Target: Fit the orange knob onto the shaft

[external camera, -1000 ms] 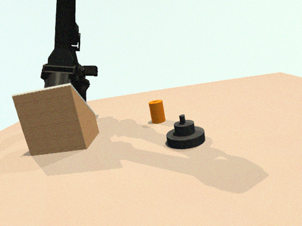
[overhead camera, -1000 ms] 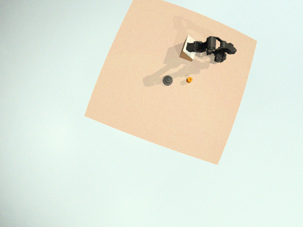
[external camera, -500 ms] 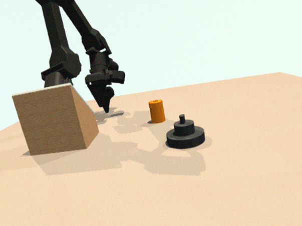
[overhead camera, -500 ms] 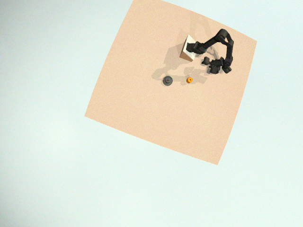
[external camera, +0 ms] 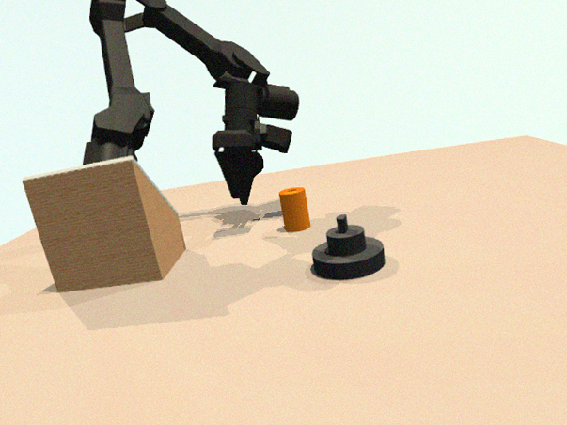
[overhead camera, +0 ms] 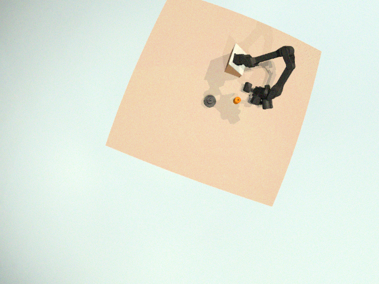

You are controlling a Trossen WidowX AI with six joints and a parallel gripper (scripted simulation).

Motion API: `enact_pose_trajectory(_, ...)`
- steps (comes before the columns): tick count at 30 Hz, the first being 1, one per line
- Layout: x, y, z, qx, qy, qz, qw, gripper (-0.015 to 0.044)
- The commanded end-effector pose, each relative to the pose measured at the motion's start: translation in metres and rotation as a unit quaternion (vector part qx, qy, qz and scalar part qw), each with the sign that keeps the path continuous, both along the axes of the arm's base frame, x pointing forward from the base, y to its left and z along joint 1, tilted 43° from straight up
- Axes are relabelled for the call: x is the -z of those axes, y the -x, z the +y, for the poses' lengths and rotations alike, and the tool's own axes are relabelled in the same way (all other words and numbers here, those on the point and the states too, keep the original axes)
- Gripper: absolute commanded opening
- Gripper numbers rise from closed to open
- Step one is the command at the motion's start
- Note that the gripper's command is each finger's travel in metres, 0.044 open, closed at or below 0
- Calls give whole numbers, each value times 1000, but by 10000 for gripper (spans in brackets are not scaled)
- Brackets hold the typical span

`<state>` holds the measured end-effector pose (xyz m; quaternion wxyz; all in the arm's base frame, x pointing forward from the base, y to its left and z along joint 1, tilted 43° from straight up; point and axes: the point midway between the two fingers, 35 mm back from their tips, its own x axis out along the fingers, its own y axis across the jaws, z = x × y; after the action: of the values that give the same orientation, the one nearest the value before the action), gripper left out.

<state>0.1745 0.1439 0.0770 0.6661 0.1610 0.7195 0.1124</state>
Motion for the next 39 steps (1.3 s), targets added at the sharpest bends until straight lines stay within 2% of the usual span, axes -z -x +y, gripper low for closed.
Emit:
enact_pose_trajectory(1,3,-22,-19,4,-39,0,999,440)
enact_pose_trajectory(13,10,-76,-101,45,-169,-74,982,440)
enact_pose_trajectory(39,39,-82,-76,45,-168,-74,982,440)
